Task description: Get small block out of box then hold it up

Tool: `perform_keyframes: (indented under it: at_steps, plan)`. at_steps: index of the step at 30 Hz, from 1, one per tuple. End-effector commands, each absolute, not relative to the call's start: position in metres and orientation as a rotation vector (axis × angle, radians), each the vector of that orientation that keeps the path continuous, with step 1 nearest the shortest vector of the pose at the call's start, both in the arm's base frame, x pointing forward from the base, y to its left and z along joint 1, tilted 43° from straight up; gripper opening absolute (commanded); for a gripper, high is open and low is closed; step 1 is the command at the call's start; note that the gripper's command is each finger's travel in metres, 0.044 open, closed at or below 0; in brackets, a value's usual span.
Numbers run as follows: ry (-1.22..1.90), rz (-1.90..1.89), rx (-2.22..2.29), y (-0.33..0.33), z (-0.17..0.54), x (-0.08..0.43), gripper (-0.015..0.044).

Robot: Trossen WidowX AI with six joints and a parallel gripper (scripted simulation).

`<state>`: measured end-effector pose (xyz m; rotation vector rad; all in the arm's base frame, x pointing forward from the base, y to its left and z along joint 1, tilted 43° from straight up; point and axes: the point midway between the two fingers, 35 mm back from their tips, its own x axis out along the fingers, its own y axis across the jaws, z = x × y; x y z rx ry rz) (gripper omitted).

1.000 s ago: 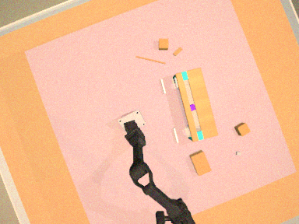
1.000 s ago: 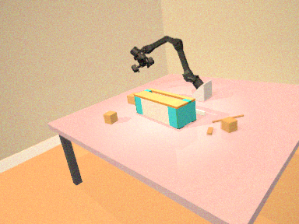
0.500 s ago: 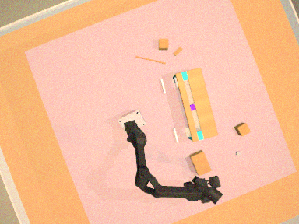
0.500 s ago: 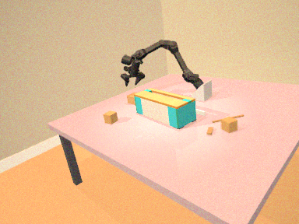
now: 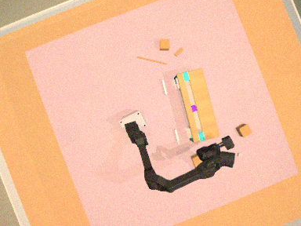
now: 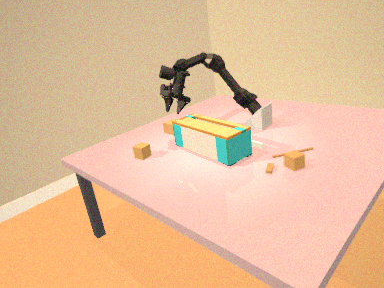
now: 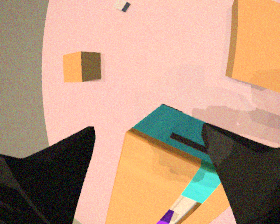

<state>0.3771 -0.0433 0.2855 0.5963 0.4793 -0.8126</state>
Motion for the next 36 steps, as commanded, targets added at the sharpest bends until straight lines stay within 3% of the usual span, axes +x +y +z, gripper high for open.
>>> perform_keyframes:
  at_steps: [1, 10, 20, 36]
  plan:
    - [0.542, -0.772, 0.616, -0.009, 0.267, 0.381, 0.04]
    - [0.661, -0.927, 0.729, 0.053, 0.201, 0.369, 0.04]
    - [0.532, -1.318, 0.712, 0.137, 0.112, 0.298, 0.04]
    - [0.475, -1.353, 0.696, 0.142, 0.102, 0.288, 0.04]
